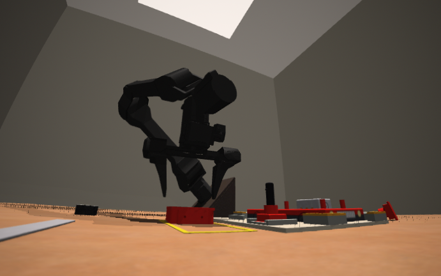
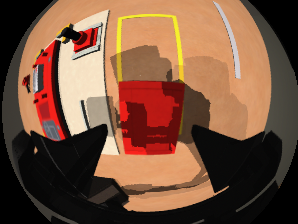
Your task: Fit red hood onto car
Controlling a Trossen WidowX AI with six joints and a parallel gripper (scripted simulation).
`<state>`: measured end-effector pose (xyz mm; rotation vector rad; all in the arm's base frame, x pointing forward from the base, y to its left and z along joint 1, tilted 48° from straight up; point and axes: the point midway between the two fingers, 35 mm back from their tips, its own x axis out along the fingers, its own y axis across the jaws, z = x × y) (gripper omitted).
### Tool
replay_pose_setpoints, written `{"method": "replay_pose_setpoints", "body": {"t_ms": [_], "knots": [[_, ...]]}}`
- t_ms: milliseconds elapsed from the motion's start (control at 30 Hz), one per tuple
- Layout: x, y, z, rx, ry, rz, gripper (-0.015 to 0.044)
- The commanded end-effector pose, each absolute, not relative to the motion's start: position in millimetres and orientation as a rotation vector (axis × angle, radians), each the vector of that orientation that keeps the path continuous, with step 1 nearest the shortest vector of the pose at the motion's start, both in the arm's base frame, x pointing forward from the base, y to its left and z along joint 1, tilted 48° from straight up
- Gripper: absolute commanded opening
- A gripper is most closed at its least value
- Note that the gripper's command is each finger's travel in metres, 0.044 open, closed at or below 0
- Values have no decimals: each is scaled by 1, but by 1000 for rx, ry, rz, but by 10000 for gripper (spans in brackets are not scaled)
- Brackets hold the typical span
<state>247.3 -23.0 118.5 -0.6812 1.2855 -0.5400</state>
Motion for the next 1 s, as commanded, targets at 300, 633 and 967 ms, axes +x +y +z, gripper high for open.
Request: {"method": "replay_pose_setpoints", "body": {"t_ms": [300, 633, 967], "knots": [[247, -31, 112, -693, 1291, -543, 440], [248, -34, 110, -693, 1291, -543, 440], [249, -37, 107, -693, 1291, -543, 440]]}}
